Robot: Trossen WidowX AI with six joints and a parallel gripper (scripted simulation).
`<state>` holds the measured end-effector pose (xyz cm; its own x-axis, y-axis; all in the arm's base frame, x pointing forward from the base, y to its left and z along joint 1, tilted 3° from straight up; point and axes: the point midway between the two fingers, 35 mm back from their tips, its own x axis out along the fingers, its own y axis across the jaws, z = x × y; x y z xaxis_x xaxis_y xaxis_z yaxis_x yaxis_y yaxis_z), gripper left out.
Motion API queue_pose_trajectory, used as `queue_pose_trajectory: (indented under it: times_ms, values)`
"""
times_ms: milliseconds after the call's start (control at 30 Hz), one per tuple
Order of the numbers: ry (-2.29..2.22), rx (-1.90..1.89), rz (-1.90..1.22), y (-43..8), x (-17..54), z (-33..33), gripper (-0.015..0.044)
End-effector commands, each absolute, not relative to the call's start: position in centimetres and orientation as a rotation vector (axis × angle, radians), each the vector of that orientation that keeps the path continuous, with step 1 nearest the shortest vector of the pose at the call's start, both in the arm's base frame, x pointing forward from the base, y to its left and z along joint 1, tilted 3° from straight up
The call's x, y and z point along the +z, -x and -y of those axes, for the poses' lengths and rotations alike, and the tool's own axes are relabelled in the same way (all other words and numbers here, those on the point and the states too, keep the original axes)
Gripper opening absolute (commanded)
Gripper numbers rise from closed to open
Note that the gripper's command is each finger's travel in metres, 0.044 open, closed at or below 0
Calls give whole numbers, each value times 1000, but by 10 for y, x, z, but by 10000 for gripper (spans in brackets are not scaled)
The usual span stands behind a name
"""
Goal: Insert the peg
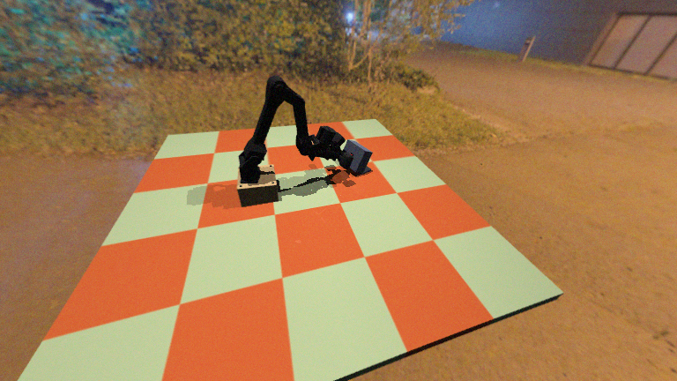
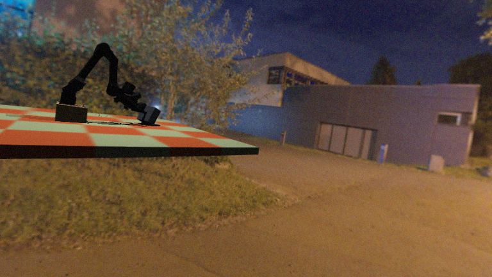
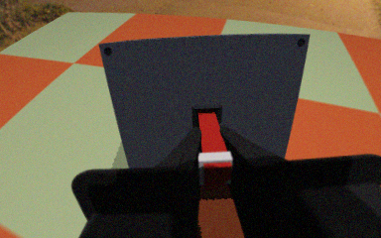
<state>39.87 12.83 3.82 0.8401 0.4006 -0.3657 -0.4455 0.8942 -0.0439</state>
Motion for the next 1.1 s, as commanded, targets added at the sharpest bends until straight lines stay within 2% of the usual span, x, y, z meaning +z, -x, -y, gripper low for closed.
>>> queue_pose_trajectory:
  times_ms: [0,533,1067]
  values:
    - [129,449,-358,-399,38,-128,26]
    - [129,448,-358,-396,39,-127,440]
    - [128,448,-357,-384,48,-120,440]
